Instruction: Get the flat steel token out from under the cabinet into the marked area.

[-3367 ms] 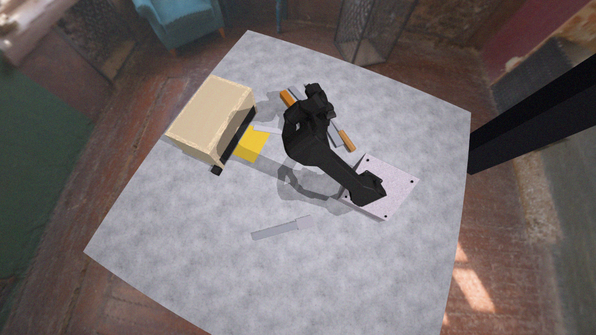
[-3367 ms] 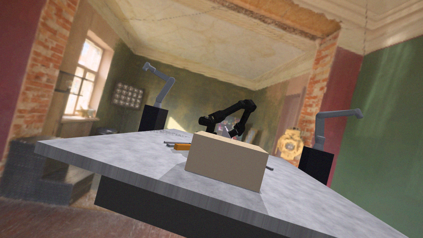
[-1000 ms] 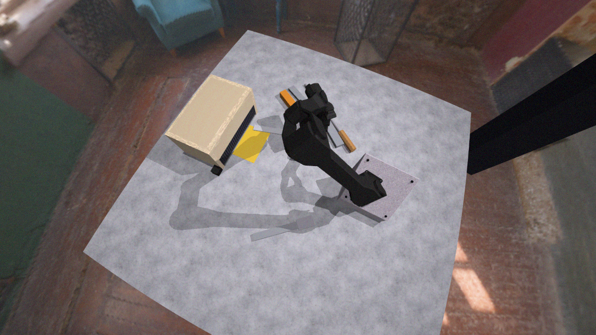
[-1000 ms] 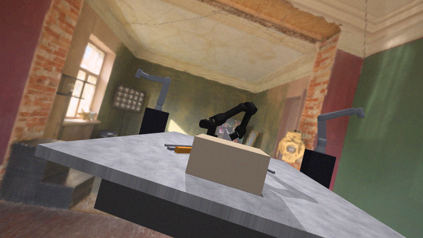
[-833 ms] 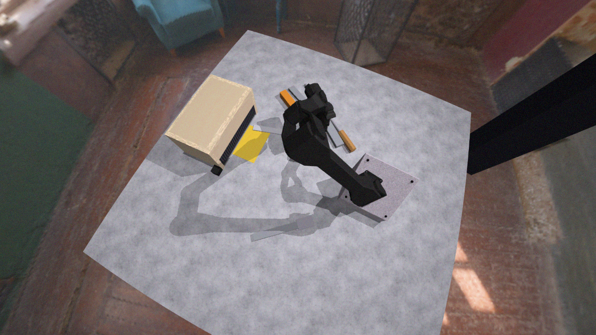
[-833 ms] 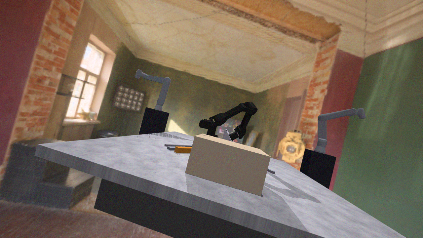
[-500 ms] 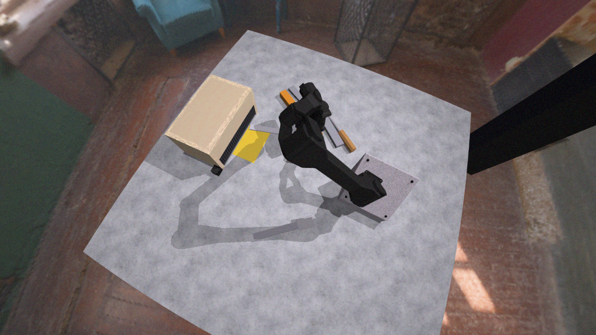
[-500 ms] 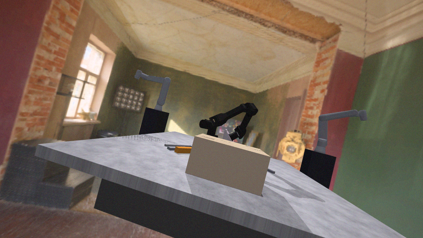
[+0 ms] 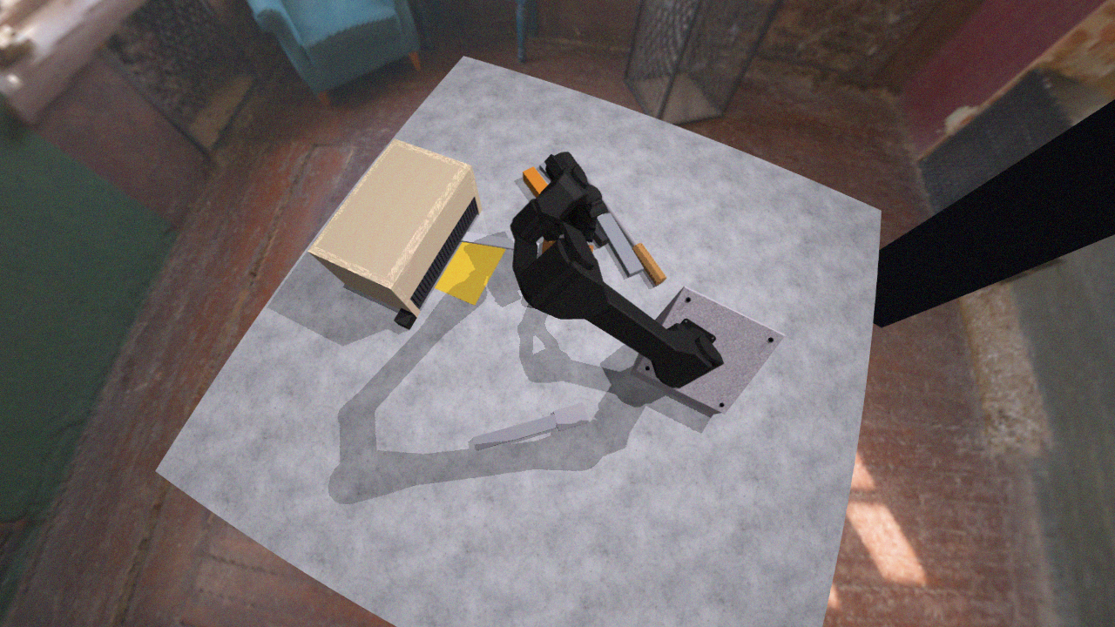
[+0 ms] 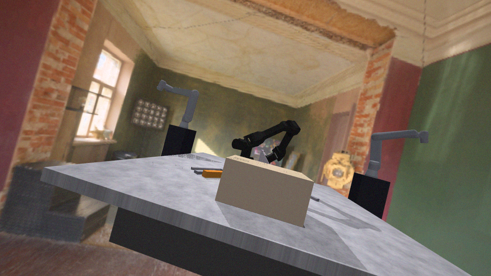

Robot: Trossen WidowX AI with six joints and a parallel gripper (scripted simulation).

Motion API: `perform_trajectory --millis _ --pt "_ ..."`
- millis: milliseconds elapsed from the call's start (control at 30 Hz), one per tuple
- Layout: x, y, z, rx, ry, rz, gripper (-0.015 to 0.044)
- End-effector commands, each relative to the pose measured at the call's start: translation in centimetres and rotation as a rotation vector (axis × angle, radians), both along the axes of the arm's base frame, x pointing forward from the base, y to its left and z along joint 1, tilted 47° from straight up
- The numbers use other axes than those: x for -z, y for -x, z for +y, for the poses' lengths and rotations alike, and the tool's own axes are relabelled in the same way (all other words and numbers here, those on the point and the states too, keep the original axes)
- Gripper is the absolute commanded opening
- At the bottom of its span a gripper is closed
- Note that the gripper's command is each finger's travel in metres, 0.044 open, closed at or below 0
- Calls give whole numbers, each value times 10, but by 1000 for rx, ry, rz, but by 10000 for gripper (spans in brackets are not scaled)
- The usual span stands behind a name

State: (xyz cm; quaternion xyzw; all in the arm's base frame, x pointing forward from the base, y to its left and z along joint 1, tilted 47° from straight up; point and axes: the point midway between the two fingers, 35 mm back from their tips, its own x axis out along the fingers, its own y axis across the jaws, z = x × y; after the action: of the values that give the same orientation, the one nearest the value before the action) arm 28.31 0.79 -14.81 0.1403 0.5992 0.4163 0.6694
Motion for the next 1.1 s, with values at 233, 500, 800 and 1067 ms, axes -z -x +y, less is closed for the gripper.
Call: perform_trajectory --millis 233,500,800,1067 --pt "-4 -18 5 -8 6 -2 0" --pt "-7 -28 8 -8 5 -2 0" --pt "-10 -40 12 -8 5 -3 0" --pt "-13 -50 15 -8 5 -3 0"
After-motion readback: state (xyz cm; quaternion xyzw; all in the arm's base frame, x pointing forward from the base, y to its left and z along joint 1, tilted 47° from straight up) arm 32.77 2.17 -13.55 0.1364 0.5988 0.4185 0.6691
